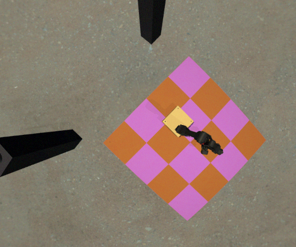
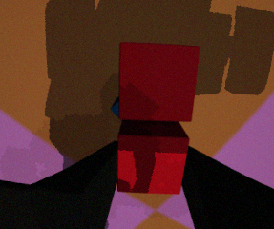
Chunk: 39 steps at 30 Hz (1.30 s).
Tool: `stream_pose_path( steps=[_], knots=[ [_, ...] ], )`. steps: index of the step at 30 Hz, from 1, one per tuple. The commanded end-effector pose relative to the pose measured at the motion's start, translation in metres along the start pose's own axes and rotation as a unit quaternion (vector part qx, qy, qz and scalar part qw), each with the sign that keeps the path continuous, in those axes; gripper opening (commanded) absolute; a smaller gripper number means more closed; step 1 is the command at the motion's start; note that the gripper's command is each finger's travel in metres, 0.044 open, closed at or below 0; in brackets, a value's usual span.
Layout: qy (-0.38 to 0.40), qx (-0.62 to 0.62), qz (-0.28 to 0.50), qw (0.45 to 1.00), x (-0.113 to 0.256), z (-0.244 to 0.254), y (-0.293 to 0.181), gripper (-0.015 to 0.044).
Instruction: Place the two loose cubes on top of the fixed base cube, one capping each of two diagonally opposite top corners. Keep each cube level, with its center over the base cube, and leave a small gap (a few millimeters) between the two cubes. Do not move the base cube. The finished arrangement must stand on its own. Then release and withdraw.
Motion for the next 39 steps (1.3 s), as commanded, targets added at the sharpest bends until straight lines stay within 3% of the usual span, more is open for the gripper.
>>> stream_pose_path(
  steps=[1,3,7,39],
  knots=[
    [0.003,-0.003,-0.002,1.000,0.000,0.000,0.000,0.0105],
    [0.003,-0.003,-0.002,1.000,0.000,0.000,0.000,0.0105],
    [0.003,-0.003,-0.002,1.000,0.000,0.000,0.000,0.0205],
    [0.000,0.000,0.000,1.000,0.040,0.000,0.000,0.0205]
  ],
)
Point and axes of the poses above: the point midway between the two fingers, 35 mm back from their tips, its own x axis back along the fingers, its own z axis across the jaws, y = z × x, the point moved 6 cm from there along x, back along the fingers, and after that the axes turned 2 degrees about x, right-handed, at the moved point
